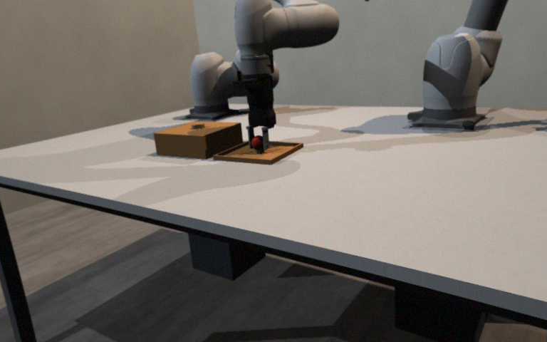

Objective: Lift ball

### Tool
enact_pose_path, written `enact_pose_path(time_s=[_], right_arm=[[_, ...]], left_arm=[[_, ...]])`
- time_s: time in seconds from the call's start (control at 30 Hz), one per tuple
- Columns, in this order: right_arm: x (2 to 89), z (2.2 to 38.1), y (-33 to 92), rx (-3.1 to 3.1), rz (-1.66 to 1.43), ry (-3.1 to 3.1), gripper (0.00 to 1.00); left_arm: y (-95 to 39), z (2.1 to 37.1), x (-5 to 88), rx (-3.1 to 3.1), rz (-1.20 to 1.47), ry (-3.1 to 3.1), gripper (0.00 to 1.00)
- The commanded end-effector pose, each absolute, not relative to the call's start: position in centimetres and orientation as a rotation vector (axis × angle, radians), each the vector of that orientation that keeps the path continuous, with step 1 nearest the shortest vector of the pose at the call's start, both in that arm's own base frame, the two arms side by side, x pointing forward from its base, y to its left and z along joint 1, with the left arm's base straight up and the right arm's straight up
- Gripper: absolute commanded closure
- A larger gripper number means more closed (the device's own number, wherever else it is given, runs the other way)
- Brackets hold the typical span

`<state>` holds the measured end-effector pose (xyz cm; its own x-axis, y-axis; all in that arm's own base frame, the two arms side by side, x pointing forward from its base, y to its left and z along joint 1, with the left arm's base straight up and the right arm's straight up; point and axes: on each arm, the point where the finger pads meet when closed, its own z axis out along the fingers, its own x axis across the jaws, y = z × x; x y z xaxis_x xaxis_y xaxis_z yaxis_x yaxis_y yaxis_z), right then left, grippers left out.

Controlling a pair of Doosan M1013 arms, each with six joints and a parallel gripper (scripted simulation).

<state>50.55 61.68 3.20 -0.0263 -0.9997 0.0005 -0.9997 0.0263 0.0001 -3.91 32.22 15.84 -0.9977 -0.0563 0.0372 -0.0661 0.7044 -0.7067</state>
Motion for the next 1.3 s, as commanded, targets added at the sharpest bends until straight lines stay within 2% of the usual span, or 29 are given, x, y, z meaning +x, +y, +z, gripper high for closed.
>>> enact_pose_path(time_s=[0.0, 0.17, 0.33, 0.43, 1.27], right_arm=[[50.6, 3.3, 61.7, 2.193, -0.001, -2.252, 1.0], [50.6, 4.1, 61.7, 2.193, -0.001, -2.252, 1.0], [50.6, 9.6, 61.8, 2.193, -0.001, -2.252, 1.0], [50.6, 11.2, 61.7, 2.193, -0.001, -2.252, 1.0], [50.6, 11.2, 61.7, 2.193, -0.001, -2.252, 1.0]], left_arm=[[32.2, 15.9, -3.9, 0.104, 1.197, -2.888, 0.0], [32.2, 15.9, -3.9, 0.104, 1.197, -2.888, 0.0], [32.2, 15.9, -3.9, 0.104, 1.197, -2.888, 0.0], [32.2, 15.9, -3.9, 0.104, 1.197, -2.888, 0.0], [32.2, 15.9, -3.9, 0.104, 1.197, -2.888, 0.0]])
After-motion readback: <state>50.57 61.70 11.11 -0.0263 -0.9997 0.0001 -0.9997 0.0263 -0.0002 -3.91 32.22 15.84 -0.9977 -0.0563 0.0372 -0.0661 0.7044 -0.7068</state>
